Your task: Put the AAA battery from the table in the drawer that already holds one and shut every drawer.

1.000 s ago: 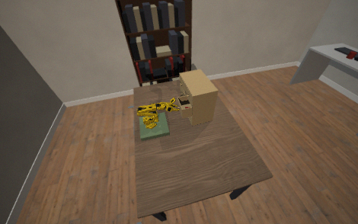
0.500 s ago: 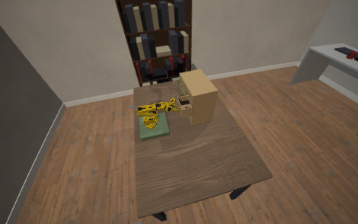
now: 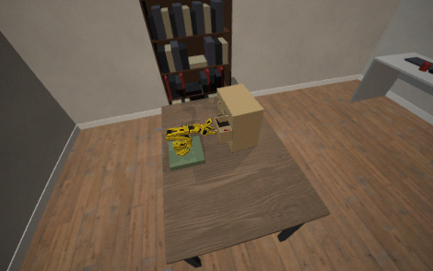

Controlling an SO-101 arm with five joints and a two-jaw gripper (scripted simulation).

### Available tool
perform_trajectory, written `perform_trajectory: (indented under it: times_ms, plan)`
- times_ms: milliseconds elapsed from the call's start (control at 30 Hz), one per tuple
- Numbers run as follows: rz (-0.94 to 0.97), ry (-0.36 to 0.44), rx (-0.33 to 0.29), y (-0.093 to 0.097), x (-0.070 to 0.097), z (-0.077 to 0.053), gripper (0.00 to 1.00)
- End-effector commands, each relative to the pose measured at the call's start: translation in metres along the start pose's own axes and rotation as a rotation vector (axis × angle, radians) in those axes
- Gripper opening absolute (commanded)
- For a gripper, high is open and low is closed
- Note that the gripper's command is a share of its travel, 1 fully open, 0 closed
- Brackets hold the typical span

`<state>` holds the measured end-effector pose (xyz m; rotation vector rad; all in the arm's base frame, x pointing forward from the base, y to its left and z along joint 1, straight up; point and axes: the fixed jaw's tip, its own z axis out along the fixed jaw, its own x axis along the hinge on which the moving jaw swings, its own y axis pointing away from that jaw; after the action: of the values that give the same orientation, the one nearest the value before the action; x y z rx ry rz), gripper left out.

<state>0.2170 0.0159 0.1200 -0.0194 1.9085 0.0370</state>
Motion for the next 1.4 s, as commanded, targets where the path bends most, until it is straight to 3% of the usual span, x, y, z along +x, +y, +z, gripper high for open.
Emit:
perform_trajectory:
  times_ms: [0, 700, 1367]
  plan:
    - [-0.006, 0.011, -0.008, 0.0018, 0.0048, 0.001, 0.21]
    - [-0.006, 0.011, -0.009, 0.0019, 0.0052, 0.001, 0.21]
    - [-0.006, 0.011, -0.009, 0.0019, 0.0052, 0.001, 0.09]
